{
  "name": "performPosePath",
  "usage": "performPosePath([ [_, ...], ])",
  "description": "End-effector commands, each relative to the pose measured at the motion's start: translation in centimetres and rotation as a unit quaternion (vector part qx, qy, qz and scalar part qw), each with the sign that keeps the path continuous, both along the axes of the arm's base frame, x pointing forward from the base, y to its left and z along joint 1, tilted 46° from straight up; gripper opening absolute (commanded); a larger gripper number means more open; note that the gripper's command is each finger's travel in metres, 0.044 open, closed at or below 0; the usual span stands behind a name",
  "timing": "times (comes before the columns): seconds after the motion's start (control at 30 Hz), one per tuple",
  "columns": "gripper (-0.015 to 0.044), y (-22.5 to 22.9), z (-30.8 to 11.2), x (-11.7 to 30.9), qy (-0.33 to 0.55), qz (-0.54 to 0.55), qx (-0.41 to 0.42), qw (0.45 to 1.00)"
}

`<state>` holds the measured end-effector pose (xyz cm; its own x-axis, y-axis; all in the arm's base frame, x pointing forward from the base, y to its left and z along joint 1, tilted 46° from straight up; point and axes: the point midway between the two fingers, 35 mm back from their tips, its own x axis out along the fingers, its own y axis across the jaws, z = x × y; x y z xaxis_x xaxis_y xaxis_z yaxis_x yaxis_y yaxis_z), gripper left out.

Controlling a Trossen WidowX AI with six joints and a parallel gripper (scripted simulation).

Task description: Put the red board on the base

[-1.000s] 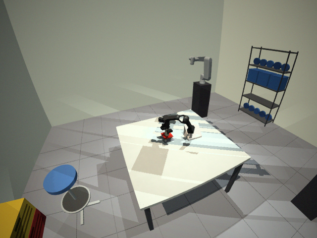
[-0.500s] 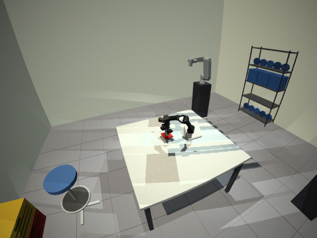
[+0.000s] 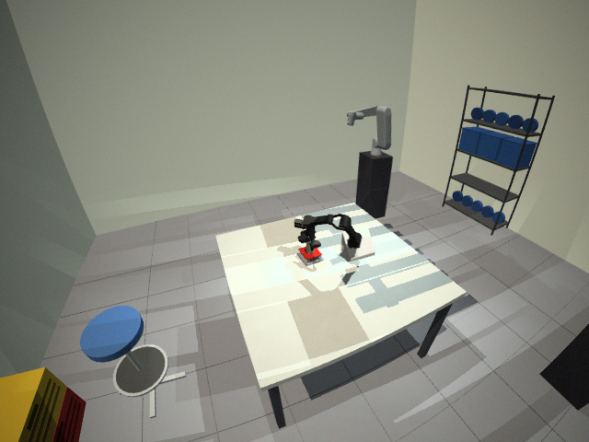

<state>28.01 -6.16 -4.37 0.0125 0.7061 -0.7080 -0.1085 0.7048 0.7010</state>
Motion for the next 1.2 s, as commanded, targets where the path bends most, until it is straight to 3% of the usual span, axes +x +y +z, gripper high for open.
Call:
performPosePath([
  [0.0, 0.0, 0.2, -0.1, 0.0, 0.001, -0.002, 0.002, 1.0],
  [0.27, 0.0, 0.5, -0.5, 0.0, 0.001, -0.002, 0.002, 1.0],
  [0.83, 0.044, 0.1, -0.1, 0.0, 0.0, 0.0, 0.0, 1.0],
  [1.17, 0.044, -3.2, 3.1, -0.1, 0.001, -0.001, 0.0, 1.0],
])
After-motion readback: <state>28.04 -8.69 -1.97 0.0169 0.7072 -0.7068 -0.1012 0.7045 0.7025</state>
